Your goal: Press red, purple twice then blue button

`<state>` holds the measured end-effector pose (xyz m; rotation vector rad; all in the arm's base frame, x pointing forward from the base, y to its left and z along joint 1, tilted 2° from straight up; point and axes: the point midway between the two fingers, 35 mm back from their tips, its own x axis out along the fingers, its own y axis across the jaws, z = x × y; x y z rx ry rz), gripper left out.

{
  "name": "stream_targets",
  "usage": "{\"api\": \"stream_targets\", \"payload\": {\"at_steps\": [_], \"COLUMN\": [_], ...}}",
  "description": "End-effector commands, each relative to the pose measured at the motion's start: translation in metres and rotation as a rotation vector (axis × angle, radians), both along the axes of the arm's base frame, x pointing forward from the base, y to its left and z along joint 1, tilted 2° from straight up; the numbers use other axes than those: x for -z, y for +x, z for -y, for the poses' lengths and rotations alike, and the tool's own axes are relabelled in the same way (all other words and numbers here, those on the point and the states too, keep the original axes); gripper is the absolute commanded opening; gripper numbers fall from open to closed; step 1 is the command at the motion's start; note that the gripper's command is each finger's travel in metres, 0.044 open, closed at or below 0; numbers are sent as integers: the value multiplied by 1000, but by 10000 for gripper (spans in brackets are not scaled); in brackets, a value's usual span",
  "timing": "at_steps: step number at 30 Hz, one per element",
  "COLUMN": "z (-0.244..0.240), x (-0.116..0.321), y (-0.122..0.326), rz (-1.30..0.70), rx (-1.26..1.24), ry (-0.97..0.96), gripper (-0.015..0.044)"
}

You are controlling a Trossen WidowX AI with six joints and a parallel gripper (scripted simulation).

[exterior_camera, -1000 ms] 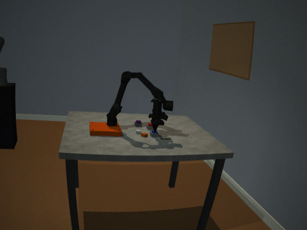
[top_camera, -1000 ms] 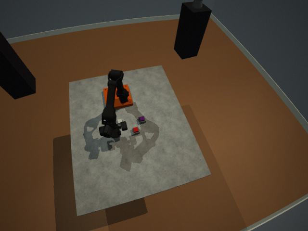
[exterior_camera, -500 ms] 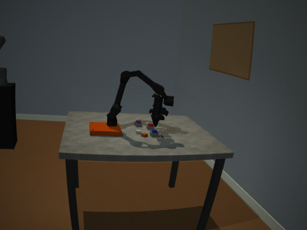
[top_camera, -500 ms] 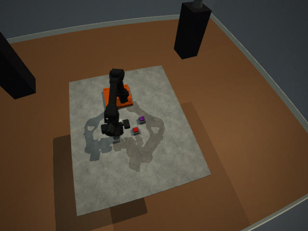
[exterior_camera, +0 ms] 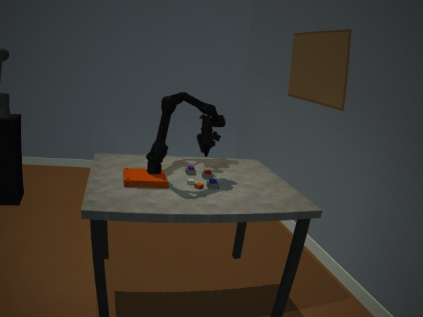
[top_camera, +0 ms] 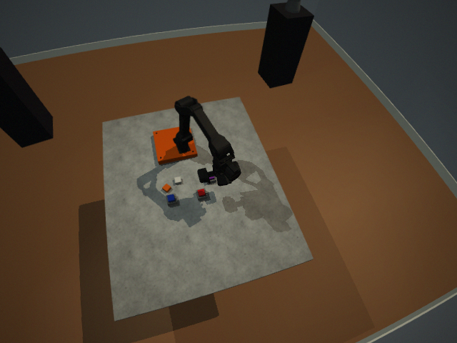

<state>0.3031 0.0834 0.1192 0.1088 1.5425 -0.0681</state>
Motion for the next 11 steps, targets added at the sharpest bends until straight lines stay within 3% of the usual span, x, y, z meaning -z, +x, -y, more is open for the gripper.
{"api": "stream_targets", "payload": {"at_steps": [1, 4, 11], "z": [-51, -82, -85], "x": [-17, -25, -25], "y": [-20, -39, -40], "rz": [7, -2, -2], "rx": [3, 1, 0], "ry": [18, 24, 24], "gripper": [400, 400, 400]}}
